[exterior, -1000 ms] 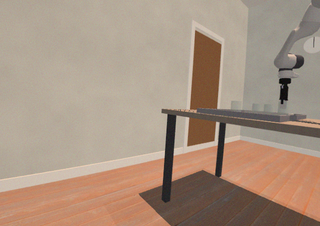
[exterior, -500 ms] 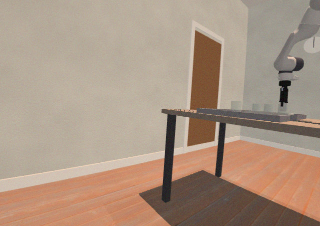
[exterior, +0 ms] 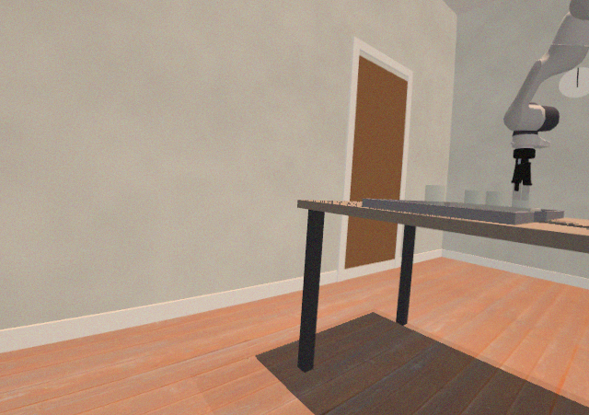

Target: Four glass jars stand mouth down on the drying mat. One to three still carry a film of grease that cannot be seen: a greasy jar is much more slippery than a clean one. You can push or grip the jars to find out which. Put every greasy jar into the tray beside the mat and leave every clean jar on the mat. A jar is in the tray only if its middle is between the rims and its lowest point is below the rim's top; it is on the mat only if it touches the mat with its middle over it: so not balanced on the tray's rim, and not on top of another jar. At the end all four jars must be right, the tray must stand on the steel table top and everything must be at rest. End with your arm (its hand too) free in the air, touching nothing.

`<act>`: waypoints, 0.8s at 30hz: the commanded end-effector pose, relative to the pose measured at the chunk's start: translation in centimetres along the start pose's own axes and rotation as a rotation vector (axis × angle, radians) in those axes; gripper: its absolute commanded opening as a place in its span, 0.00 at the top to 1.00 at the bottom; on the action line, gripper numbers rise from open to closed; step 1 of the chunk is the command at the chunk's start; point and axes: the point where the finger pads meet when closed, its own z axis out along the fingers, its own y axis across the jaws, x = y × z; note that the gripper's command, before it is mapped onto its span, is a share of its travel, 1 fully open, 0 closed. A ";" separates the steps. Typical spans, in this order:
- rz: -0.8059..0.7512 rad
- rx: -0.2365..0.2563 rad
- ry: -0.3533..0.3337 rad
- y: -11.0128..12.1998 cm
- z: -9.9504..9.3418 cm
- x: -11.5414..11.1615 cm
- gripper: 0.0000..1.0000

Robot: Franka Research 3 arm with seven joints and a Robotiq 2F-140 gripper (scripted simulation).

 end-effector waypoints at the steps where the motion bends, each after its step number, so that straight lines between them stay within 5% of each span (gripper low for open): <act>1: -0.004 0.002 -0.005 -0.1 -0.1 -0.2 0.00; 14: -0.004 0.002 -0.005 -0.1 -0.8 -0.2 0.00; 24: -0.004 0.002 -0.005 -0.1 -4.7 -0.2 0.00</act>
